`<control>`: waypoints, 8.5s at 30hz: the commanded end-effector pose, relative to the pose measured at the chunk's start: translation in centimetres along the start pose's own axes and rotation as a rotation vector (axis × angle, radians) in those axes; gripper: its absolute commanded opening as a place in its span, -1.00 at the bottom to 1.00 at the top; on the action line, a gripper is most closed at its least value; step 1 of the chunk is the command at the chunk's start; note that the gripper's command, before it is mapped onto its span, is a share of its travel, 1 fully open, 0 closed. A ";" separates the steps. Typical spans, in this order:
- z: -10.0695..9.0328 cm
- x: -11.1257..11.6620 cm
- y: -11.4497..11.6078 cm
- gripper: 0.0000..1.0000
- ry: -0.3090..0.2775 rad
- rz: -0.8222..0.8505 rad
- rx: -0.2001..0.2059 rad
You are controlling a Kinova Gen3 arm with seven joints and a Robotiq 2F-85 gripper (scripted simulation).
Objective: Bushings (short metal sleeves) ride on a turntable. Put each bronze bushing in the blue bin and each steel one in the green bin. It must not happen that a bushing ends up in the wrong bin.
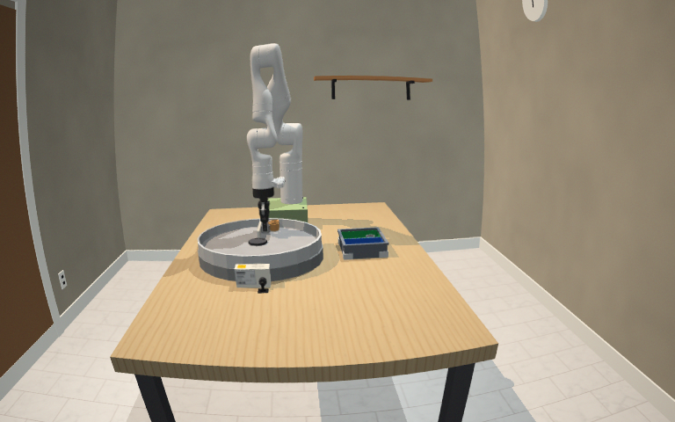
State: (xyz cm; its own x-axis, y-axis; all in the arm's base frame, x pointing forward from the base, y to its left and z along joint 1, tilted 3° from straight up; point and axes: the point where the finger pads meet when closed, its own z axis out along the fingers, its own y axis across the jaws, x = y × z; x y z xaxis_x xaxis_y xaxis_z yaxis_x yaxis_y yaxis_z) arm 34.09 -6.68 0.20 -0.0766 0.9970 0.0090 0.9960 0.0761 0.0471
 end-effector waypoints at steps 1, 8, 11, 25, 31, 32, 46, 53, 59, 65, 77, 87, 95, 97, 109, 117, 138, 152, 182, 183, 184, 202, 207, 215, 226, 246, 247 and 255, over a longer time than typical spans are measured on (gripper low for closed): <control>0.0 0.0 0.0 -1.00 0.000 0.000 -0.001; 0.0 0.0 0.0 -1.00 0.000 0.000 -0.001; 0.0 0.0 0.0 -1.00 0.000 0.000 -0.001; 0.0 0.0 0.0 -1.00 0.000 0.000 -0.001; 0.0 0.0 0.0 -1.00 0.000 0.000 -0.001; 0.0 0.0 0.0 -1.00 0.000 0.000 -0.001; 0.0 0.0 0.0 -1.00 0.000 0.000 -0.001; 0.0 0.0 0.0 -1.00 0.000 0.000 -0.001; -0.3 0.0 0.0 -1.00 0.000 0.000 -0.001; -0.5 0.0 0.0 -1.00 0.000 0.000 -0.001; -0.7 0.0 0.0 -1.00 0.000 0.000 0.000; -1.2 0.0 0.0 -1.00 0.000 0.000 0.000; -1.3 0.0 0.0 -1.00 0.000 0.000 0.000; -1.4 0.0 0.0 -1.00 0.000 0.000 0.000; -1.8 0.0 0.0 -1.00 0.000 0.000 0.000; -1.9 0.0 0.0 -1.00 0.000 0.000 0.000; -2.5 0.0 0.0 -1.00 0.000 0.000 0.000; -3.0 0.0 0.0 -1.00 0.000 0.000 0.000; -8.2 0.0 0.0 -1.00 0.000 0.000 0.000; -8.2 0.0 0.0 -1.00 0.000 0.000 0.000; -8.2 0.0 0.0 -1.00 0.000 0.000 0.000; -8.1 11.8 0.9 -1.00 0.000 0.000 0.000; -8.1 15.4 1.1 -1.00 0.000 0.000 0.000; -8.1 18.9 1.4 -1.00 0.000 0.000 0.000; -8.2 24.8 1.8 -1.00 0.000 0.000 0.000; -8.2 29.5 2.2 -1.00 0.001 0.000 -0.001; -8.2 29.5 2.2 -1.00 0.001 0.000 0.000; -5.6 29.5 2.2 -1.00 0.001 0.000 -0.001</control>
State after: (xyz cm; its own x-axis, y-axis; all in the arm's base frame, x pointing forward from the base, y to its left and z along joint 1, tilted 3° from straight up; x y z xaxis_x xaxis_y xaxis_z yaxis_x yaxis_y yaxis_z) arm 34.27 22.90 7.50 -0.0727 0.9972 0.0183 0.9954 0.0713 0.0646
